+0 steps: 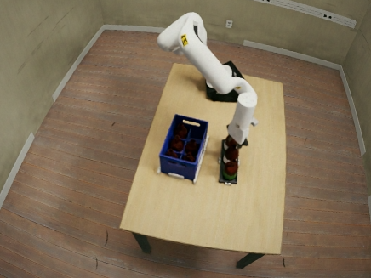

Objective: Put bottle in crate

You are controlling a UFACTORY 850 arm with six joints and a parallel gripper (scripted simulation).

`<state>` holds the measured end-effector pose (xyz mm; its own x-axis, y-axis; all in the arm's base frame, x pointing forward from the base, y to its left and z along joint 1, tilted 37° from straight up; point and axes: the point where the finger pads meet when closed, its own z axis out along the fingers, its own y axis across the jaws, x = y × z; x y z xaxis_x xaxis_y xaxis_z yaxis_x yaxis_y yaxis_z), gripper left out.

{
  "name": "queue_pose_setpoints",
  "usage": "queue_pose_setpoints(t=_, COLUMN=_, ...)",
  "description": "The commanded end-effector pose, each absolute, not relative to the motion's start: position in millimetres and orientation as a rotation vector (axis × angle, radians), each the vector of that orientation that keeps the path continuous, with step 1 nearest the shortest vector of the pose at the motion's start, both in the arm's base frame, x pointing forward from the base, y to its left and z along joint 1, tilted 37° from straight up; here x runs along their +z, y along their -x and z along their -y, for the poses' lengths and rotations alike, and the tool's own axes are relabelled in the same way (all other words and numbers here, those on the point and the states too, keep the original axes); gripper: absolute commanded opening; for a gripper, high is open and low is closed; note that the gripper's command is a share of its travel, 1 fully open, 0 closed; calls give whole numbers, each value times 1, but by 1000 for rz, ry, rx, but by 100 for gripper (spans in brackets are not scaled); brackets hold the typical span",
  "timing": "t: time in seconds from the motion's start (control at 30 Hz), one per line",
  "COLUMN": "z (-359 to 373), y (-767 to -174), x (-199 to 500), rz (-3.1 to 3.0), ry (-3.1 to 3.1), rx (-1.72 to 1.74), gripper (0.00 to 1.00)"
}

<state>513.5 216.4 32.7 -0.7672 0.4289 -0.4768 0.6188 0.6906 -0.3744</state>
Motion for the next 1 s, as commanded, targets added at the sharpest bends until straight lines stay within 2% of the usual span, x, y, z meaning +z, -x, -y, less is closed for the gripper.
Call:
queue_pose_setpoints(t=0.0, z=-217, y=-514, x=33, rz=-2549, ry=-821, rx=-748, gripper=65)
queue_pose_setpoints(t=0.97, z=-207, y=-517, x=19, rz=-2549, ry=-821, rx=-748, gripper=65)
